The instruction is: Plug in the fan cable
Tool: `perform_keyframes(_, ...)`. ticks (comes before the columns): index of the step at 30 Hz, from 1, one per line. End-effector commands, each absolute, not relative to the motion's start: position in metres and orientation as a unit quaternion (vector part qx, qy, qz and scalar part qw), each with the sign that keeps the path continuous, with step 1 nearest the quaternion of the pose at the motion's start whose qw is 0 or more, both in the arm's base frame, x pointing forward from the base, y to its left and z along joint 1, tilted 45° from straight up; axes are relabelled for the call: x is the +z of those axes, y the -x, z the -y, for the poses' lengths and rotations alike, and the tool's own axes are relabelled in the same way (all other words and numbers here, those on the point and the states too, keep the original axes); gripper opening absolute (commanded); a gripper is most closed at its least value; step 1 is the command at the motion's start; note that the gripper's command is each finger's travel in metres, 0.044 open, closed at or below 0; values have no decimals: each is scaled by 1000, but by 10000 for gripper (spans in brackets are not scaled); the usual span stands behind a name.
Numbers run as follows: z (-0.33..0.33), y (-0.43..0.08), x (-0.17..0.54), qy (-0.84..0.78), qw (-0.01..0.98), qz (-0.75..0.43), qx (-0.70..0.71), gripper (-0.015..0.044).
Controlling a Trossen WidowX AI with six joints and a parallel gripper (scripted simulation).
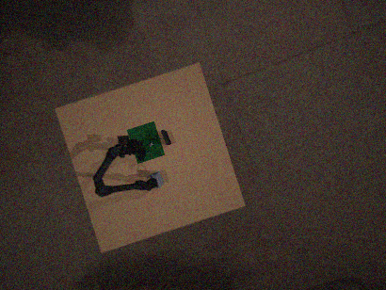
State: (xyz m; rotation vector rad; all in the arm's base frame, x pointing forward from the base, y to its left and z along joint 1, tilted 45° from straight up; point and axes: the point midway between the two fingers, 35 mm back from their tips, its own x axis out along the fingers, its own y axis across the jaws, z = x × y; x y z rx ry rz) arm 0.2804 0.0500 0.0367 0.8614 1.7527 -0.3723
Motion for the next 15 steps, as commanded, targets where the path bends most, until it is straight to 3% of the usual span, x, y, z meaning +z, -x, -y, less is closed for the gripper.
perform_keyframes(1, -50, -279, 35, -350, 562, -728, -176, 0)
perform_keyframes(15, -53, -276, 28, -309, 621, -680, -236, 0)
